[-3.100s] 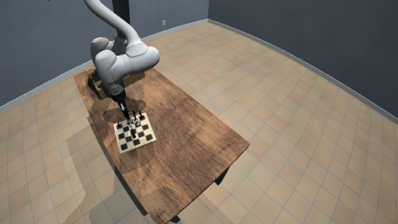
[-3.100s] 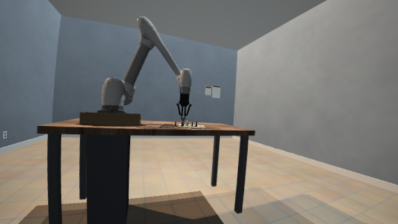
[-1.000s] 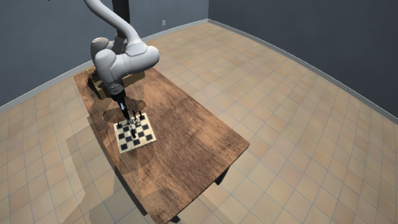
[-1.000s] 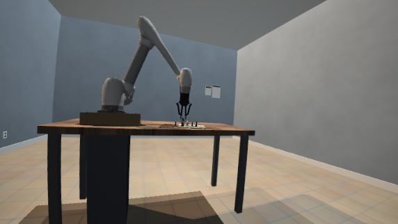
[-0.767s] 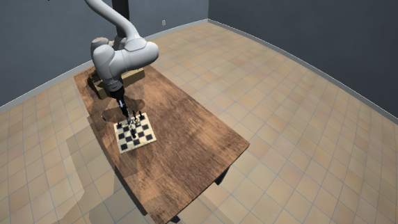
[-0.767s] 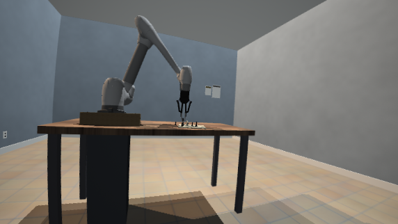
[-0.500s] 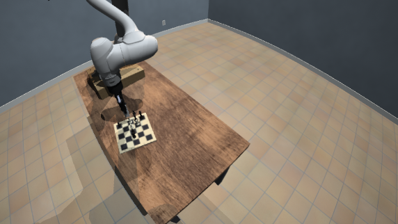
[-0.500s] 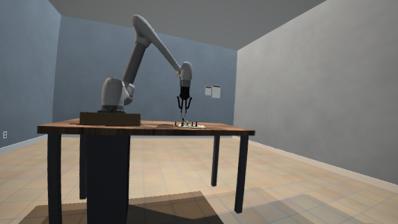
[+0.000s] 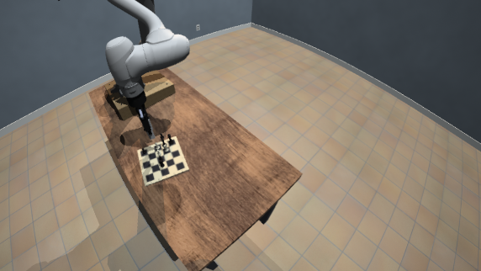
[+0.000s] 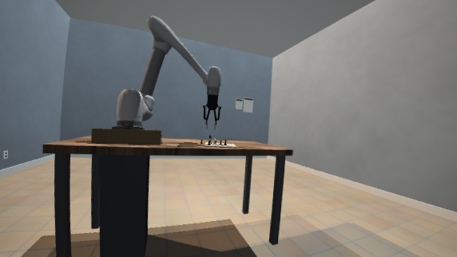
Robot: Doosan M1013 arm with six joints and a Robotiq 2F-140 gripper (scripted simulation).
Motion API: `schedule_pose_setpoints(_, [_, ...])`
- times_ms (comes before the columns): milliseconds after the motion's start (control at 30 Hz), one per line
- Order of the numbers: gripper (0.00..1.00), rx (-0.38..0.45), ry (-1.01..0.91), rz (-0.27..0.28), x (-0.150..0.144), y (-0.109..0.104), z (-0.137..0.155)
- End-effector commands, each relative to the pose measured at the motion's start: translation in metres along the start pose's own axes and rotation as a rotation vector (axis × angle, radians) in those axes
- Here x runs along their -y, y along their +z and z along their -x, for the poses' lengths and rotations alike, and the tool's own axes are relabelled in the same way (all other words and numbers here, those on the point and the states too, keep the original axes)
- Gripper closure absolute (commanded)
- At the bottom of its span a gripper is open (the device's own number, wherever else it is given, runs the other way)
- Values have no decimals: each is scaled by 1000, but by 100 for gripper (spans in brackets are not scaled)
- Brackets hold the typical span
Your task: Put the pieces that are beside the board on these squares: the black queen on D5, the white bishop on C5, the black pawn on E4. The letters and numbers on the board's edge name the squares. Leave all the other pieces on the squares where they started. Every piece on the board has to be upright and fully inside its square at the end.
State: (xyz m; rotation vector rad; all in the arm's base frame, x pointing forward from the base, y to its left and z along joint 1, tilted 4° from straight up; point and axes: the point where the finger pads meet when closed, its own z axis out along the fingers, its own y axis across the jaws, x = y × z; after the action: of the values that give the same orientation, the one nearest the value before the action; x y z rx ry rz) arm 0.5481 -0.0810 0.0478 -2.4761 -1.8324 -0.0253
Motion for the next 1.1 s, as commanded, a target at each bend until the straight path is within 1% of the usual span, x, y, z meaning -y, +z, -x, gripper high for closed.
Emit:
schedule_pose_setpoints(0, [0,0,0,0,0,0,0])
schedule_pose_setpoints(533, [0,0,0,0,0,0,0])
schedule_pose_setpoints(667, [0,0,-33,0,1,0,-1])
schedule_pose_setpoints(767, [0,0,-118,0,3,1,-2])
schedule_pose_setpoints(833, [0,0,-213,0,5,1,-4])
schedule_pose_setpoints(900, [0,0,-213,0,5,1,-4])
schedule_pose_setpoints(1033, [0,0,-492,0,12,3,-9])
schedule_pose_setpoints(1067, [0,1,-527,0,14,4,-10])
